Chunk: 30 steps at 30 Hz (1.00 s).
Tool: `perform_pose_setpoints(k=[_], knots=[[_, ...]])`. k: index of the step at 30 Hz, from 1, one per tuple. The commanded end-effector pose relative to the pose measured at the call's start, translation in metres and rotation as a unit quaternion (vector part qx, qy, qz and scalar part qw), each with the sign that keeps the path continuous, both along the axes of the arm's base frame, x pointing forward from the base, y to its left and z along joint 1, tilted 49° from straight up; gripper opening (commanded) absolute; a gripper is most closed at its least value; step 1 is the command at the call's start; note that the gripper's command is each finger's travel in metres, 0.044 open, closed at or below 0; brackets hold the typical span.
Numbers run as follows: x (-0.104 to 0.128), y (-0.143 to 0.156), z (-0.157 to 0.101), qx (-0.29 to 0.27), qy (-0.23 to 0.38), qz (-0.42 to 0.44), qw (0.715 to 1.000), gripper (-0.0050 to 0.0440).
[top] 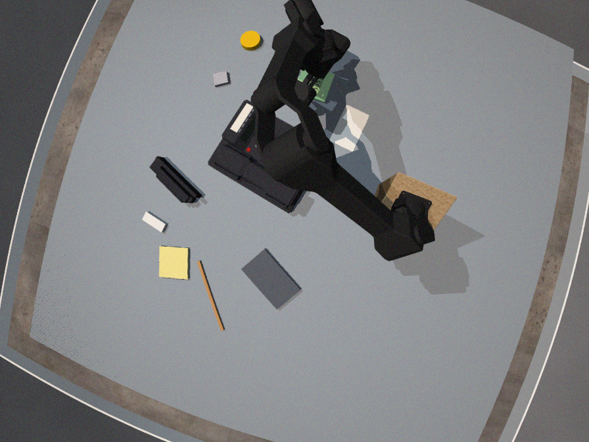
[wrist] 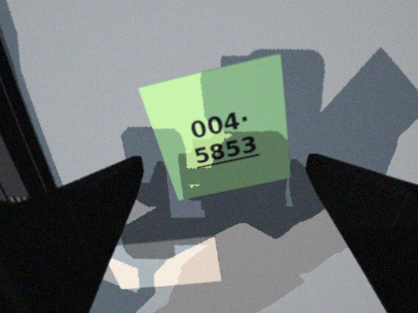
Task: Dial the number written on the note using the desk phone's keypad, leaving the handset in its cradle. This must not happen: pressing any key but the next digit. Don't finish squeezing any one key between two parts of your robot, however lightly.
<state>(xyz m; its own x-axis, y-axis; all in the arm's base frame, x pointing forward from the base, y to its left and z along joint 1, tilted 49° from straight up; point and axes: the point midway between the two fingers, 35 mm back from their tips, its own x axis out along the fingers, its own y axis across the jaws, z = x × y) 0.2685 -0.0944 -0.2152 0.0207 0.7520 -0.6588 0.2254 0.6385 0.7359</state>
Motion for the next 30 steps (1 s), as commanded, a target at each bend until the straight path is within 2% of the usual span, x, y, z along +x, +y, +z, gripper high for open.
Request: perform_pose_setpoints(k=[1,20,26,30], knots=[[0.007,-0.002,0.000,0.002,-0.013,0.005,1.000,0.0440],[0.007,-0.003,-0.001,0.002,-0.013,0.005,1.000,0.0440],[0.028,-0.023,-0.024,0.002,-0.013,0.005,1.000,0.0440],[0.030,-0.025,-0.026,0.002,-0.013,0.005,1.000,0.0440]])
